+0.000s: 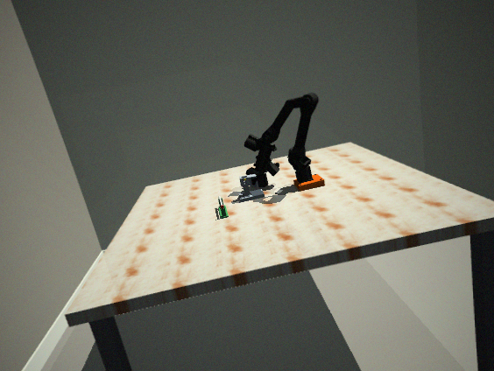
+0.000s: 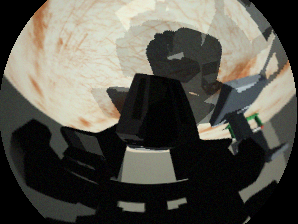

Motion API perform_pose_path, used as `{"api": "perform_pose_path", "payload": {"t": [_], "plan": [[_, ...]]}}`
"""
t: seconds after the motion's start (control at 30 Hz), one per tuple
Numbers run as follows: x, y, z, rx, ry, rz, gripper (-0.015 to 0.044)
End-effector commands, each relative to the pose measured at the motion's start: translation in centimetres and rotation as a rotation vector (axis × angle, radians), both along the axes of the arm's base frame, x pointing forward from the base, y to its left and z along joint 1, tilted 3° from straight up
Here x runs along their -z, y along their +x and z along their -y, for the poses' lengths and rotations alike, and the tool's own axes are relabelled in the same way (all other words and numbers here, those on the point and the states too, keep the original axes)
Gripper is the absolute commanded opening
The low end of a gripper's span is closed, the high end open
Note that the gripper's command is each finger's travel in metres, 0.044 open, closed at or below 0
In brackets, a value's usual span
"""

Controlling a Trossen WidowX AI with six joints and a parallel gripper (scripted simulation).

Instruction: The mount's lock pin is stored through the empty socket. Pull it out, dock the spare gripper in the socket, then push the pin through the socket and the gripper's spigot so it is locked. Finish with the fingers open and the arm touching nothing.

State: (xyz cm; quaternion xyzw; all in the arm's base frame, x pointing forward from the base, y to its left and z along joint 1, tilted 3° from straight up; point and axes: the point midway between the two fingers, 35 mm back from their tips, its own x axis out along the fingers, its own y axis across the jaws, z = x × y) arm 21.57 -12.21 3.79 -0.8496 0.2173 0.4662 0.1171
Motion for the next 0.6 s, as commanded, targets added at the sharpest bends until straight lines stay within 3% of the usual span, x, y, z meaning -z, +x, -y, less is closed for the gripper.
{"api": "perform_pose_path", "payload": {"t": [0.0, 0.57], "plan": [[-1.5, 0.5, 0.3, -0.002, -0.007, 0.015, 0.0], [-7.6, 0.5, 0.3, -0.002, -0.007, 0.016, 0.0]]}}
